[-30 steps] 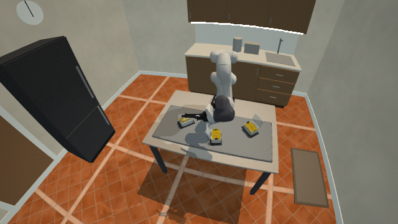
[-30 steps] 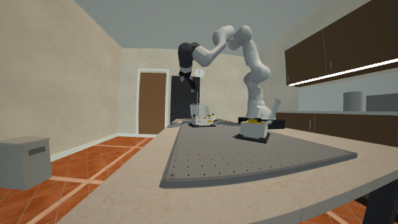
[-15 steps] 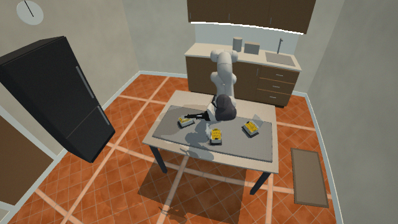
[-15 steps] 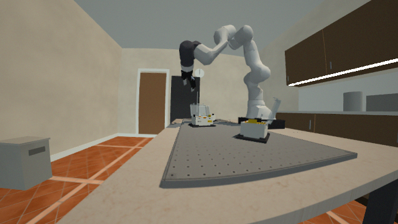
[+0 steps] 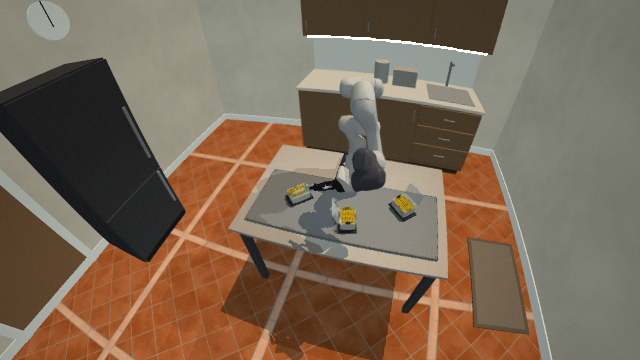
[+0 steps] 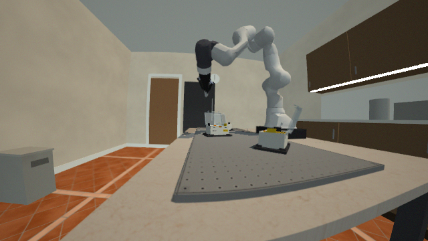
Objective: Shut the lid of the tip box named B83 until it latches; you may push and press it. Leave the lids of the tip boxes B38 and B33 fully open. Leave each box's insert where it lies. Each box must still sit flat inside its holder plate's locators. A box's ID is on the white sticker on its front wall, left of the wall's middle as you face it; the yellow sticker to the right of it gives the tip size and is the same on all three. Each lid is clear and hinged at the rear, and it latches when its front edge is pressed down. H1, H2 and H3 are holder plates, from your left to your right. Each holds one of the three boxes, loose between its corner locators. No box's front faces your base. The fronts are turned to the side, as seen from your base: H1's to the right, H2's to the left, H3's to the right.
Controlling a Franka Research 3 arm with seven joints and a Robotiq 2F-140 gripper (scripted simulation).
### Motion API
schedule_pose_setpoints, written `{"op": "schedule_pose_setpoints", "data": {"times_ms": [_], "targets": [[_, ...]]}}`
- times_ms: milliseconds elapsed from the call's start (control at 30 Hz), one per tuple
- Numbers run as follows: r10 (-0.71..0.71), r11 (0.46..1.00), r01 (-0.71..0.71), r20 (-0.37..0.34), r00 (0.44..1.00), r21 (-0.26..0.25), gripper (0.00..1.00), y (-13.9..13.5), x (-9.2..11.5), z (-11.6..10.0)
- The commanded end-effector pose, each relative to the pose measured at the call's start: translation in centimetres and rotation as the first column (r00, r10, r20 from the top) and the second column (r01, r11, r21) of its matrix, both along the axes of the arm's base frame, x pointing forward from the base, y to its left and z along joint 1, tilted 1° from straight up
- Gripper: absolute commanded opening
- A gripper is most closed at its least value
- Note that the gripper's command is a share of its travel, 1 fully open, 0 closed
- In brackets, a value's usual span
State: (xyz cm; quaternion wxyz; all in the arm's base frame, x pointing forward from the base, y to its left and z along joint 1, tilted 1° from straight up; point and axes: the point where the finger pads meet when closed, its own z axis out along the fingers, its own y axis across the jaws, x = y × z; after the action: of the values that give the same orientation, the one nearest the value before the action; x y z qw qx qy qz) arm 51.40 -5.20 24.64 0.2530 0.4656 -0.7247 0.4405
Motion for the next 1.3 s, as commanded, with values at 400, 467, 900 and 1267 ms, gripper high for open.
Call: {"op": "schedule_pose_setpoints", "data": {"times_ms": [400, 467, 900, 1267], "targets": [[0.166, 0.985, -0.141, -0.335, 0.928, 0.096, 0.00, 2.5, -3.1, -1.0], [0.192, 0.980, -0.159, -0.377, 0.906, 0.119, 0.00, 3.1, -3.7, -1.2], [0.283, 0.957, -0.211, -0.498, 0.819, 0.198, 0.00, 4.7, -5.7, -1.8], [0.397, 0.917, -0.262, -0.609, 0.686, 0.302, 0.00, 6.8, -8.1, -2.4]]}}
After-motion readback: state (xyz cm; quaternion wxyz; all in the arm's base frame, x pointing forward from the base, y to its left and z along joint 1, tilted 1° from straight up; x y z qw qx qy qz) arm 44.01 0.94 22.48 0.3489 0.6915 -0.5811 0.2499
